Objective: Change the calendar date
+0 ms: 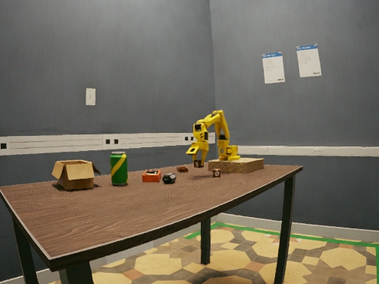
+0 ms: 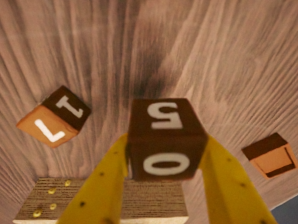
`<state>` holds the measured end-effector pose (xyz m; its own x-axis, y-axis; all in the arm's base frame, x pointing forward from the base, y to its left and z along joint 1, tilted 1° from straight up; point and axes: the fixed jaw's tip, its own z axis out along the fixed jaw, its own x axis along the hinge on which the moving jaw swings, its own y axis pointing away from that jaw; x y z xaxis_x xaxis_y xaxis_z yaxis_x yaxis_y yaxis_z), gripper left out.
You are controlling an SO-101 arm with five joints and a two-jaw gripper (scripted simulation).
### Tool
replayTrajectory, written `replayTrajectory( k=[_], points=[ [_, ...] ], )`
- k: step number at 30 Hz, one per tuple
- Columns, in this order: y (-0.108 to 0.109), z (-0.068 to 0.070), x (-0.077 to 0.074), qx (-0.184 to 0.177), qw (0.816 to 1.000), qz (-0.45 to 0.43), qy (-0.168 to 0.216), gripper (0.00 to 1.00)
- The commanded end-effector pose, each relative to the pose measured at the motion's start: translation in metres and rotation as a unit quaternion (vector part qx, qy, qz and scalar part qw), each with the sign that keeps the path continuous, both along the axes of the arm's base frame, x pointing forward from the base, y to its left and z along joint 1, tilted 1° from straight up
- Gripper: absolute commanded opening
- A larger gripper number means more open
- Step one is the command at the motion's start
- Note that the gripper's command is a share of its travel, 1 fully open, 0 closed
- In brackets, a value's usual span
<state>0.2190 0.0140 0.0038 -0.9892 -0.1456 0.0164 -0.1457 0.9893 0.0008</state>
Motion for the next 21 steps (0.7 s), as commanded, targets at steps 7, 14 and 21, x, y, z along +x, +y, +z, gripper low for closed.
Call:
replayTrajectory(
  k=[7,14,21],
  points=[
    [0.0015,-0.0010,0.0027,0.001,1.000,-0.003,-0.004,0.00],
    [0.0015,-0.0054,0.0026,0.001,1.000,-0.003,-0.004,0.00],
    [0.0015,-0.0066,0.0026,0.001,1.000,-0.003,-0.004,0.00]
  ],
)
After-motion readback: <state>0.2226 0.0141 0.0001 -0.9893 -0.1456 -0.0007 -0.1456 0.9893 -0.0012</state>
